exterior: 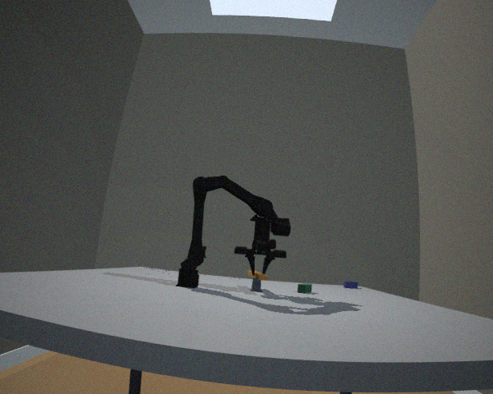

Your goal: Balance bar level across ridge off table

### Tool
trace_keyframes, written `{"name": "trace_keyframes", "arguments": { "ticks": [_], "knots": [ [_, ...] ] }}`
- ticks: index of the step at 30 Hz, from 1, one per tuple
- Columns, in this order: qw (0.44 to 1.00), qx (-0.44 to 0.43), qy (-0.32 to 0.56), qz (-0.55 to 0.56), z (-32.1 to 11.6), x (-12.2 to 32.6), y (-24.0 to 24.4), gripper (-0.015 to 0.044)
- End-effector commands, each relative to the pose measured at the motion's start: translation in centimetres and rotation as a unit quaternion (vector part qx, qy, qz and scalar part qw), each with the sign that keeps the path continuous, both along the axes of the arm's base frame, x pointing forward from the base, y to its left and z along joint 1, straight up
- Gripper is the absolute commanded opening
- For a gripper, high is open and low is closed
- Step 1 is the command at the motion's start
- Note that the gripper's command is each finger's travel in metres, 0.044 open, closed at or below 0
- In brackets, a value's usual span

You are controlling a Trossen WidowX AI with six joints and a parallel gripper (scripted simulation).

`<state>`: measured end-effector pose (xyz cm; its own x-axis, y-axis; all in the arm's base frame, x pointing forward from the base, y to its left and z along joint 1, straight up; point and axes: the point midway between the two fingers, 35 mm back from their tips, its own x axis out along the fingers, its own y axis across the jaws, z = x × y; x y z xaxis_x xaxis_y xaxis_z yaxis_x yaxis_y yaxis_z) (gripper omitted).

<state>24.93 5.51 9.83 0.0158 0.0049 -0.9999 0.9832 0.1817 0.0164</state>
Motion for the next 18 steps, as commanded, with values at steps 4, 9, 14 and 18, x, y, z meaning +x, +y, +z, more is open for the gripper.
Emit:
{"name": "trace_keyframes", "arguments": {
  "ticks": [4,9,14,18],
  "knots": [
    [1.000,0.000,0.000,0.000,0.00,0.00,0.00,0.0000],
    [1.000,0.000,0.000,0.000,0.00,0.00,0.00,0.0053],
    [1.000,0.000,0.000,0.000,0.00,0.00,0.00,0.0167],
    [1.000,0.000,0.000,0.000,0.00,0.00,0.00,0.0167]
  ]
}}
